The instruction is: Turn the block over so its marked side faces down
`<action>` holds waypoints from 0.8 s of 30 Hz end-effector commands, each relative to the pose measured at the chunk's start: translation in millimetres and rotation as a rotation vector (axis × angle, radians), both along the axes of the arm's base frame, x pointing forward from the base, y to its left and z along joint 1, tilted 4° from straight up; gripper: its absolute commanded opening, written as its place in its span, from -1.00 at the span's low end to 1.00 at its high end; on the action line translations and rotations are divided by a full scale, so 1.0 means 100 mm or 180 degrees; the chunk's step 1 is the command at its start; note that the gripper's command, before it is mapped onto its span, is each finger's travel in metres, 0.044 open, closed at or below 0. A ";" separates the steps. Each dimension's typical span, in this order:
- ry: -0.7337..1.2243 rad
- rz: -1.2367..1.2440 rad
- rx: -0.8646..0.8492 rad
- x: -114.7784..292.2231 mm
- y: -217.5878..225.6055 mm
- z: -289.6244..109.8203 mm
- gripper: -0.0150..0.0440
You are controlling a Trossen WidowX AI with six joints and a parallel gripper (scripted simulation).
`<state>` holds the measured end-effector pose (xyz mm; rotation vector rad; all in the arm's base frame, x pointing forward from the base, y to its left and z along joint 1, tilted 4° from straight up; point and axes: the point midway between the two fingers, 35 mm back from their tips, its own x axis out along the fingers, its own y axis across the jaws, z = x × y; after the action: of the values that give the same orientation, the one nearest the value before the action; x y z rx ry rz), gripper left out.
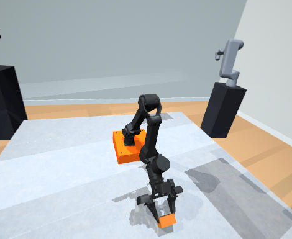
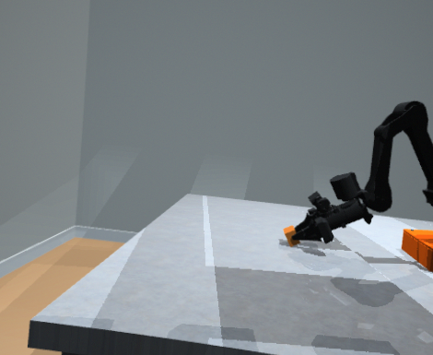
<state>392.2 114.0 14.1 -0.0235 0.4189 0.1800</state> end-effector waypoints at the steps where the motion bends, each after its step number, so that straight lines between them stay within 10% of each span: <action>1: -0.0133 -0.0013 0.0005 -0.10 -0.04 -0.04 -0.49; 24: -0.0333 -0.0020 0.0045 -0.15 -0.05 0.01 -0.31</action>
<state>377.2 108.9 14.4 -0.0140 0.3179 0.1773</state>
